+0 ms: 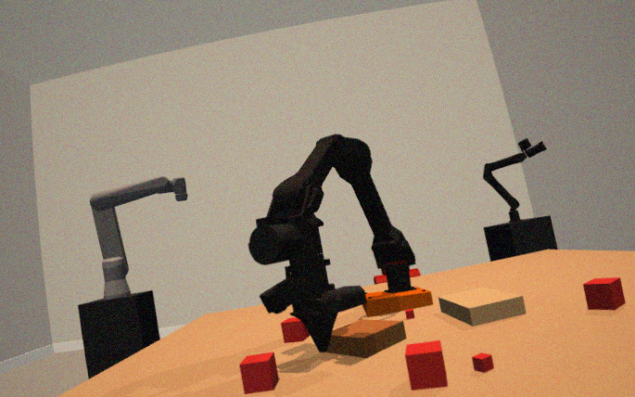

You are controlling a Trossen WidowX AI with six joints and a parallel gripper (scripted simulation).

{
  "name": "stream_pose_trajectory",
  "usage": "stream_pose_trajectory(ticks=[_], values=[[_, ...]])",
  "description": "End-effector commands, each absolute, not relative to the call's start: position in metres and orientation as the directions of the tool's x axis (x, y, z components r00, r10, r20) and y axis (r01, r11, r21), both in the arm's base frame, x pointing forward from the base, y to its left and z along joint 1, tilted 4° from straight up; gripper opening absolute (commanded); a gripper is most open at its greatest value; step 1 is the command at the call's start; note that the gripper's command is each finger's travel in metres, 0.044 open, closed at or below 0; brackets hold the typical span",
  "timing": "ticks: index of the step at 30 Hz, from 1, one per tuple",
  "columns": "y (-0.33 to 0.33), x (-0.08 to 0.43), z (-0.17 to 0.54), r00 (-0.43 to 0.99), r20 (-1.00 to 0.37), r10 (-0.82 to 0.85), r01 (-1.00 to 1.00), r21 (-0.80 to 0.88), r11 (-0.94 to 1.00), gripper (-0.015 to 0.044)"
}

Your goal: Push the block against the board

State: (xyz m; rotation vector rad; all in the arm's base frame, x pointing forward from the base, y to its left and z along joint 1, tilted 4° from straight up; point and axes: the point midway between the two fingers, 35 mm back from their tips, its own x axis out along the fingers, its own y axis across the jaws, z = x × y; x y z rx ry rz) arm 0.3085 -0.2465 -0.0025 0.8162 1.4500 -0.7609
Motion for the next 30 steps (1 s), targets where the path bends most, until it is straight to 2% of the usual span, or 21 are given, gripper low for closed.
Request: stream_pose_trajectory(ticks=[1,30], values=[[-0.241,0.305,-0.002,-0.007,-0.999,0.042,0.848,0.016,0.530,0.0000],[-0.201,0.286,0.000,-0.009,-0.999,0.045,0.848,0.016,0.530,0.0000]])
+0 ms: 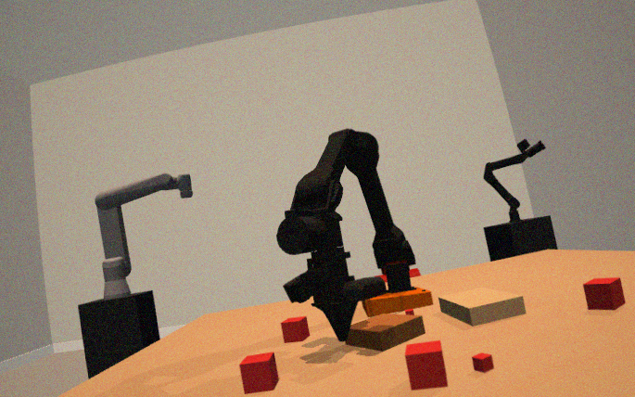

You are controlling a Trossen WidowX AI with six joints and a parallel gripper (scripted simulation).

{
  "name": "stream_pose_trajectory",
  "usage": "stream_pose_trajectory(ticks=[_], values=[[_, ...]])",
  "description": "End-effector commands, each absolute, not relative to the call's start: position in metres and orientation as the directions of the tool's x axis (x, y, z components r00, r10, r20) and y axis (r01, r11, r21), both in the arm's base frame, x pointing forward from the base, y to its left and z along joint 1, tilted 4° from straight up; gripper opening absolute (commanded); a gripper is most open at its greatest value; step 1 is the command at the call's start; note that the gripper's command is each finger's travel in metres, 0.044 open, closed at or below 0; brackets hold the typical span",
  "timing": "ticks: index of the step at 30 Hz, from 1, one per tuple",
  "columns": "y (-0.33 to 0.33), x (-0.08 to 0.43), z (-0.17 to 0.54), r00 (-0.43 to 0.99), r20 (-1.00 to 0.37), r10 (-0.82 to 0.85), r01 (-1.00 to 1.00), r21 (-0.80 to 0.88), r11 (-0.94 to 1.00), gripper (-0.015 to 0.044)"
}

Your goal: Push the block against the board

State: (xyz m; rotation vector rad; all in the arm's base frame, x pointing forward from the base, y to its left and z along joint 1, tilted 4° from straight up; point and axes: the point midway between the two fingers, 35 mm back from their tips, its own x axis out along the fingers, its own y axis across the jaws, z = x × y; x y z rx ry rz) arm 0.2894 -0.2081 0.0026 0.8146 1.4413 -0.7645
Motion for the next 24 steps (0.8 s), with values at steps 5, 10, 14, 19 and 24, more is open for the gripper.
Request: stream_pose_trajectory(ticks=[5,10,14,19,24], values=[[-0.193,0.283,0.000,-0.009,-0.999,0.046,0.848,0.017,0.530,0.0000],[-0.186,0.280,0.000,-0.009,-0.999,0.047,0.848,0.017,0.530,0.0000],[-0.179,0.278,0.000,-0.010,-0.999,0.047,0.848,0.017,0.530,0.0000],[-0.172,0.276,0.001,-0.010,-0.999,0.048,0.848,0.017,0.530,0.0000],[-0.164,0.273,0.001,-0.010,-0.999,0.049,0.848,0.017,0.530,0.0000]])
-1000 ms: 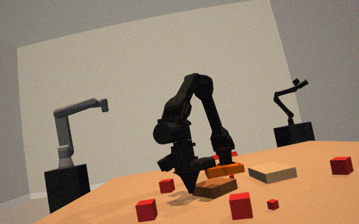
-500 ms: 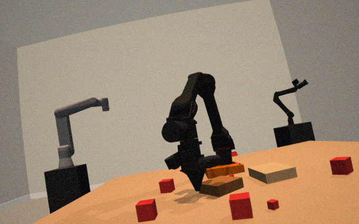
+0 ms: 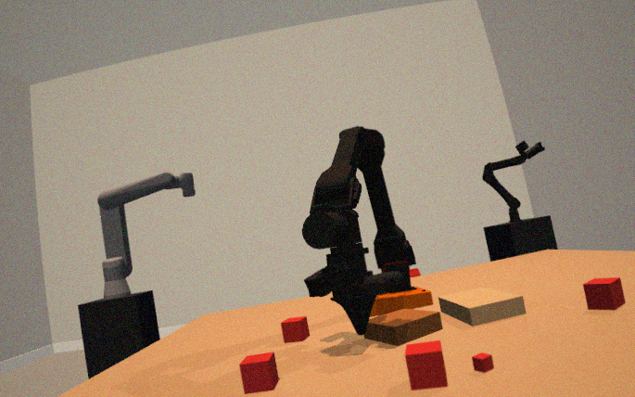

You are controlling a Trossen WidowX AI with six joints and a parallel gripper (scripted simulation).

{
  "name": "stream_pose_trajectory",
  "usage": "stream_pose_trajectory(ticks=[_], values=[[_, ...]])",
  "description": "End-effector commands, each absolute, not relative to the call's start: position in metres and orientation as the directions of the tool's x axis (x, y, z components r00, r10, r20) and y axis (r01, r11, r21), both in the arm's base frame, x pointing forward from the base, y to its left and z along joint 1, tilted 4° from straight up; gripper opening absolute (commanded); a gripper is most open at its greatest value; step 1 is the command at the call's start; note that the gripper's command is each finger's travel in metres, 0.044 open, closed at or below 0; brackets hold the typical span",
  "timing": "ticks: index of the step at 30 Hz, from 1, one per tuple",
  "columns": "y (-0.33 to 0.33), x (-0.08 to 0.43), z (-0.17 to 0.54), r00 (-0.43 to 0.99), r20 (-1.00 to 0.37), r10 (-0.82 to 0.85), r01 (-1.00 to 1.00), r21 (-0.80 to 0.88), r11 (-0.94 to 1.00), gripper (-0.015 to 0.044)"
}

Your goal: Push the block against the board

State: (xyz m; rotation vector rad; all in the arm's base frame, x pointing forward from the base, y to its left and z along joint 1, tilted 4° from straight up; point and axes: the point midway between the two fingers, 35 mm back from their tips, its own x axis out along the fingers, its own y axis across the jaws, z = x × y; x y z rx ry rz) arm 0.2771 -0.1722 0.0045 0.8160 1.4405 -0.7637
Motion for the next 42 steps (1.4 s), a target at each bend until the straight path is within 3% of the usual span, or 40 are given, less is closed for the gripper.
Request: stream_pose_trajectory(ticks=[1,42], values=[[-0.162,0.273,0.001,-0.010,-0.999,0.049,0.848,0.017,0.530,0.0000],[-0.192,0.295,-0.002,-0.008,-0.999,0.046,0.848,0.018,0.530,0.0000]])
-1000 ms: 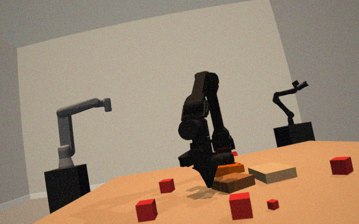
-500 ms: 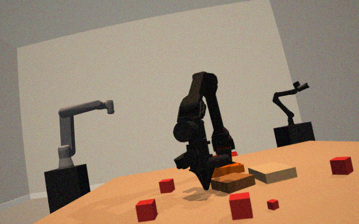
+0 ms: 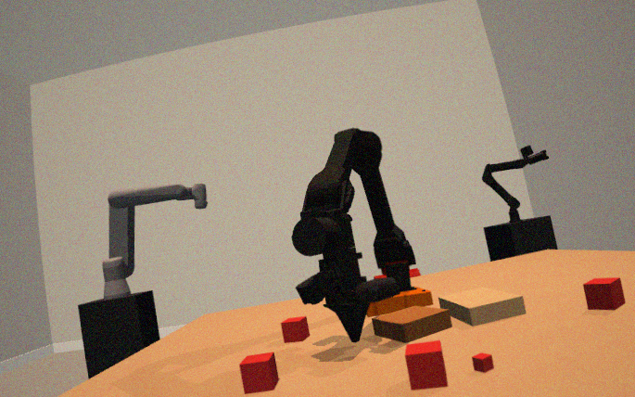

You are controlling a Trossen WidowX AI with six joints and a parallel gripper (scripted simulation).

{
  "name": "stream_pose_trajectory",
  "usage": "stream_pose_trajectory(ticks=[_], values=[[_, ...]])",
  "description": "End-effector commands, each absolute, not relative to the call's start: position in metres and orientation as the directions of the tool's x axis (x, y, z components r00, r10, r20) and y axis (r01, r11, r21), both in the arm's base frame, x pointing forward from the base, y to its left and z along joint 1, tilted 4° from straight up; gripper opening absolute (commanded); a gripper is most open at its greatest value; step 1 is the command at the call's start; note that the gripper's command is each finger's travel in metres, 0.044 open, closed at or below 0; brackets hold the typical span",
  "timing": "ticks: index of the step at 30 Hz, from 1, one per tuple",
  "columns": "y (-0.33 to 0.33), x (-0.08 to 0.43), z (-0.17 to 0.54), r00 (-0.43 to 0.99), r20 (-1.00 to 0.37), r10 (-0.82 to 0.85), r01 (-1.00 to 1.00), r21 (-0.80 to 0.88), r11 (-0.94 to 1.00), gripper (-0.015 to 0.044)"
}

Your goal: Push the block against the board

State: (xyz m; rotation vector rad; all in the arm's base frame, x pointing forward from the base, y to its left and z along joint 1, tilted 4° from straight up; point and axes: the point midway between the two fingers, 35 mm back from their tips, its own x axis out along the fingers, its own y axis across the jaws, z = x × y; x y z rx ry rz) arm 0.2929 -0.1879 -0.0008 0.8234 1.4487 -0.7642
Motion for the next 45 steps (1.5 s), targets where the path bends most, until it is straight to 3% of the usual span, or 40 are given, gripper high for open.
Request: stream_pose_trajectory(ticks=[1,7,17,25,29,45], values=[[-0.193,0.295,-0.002,-0.008,-0.999,0.046,0.848,0.018,0.530,0.0000],[-0.193,0.295,0.050,-0.008,-0.999,0.046,0.848,0.018,0.530,0.0000],[-0.180,0.281,0.053,-0.009,-0.999,0.047,0.904,0.012,0.428,0.0000],[-0.170,0.272,0.050,-0.010,-0.999,0.048,0.938,0.007,0.347,0.0000],[-0.167,0.271,0.001,-0.010,-0.999,0.049,0.963,0.003,0.270,0.0000],[-0.152,0.269,0.000,-0.010,-0.999,0.050,0.964,0.003,0.265,0.0000]])
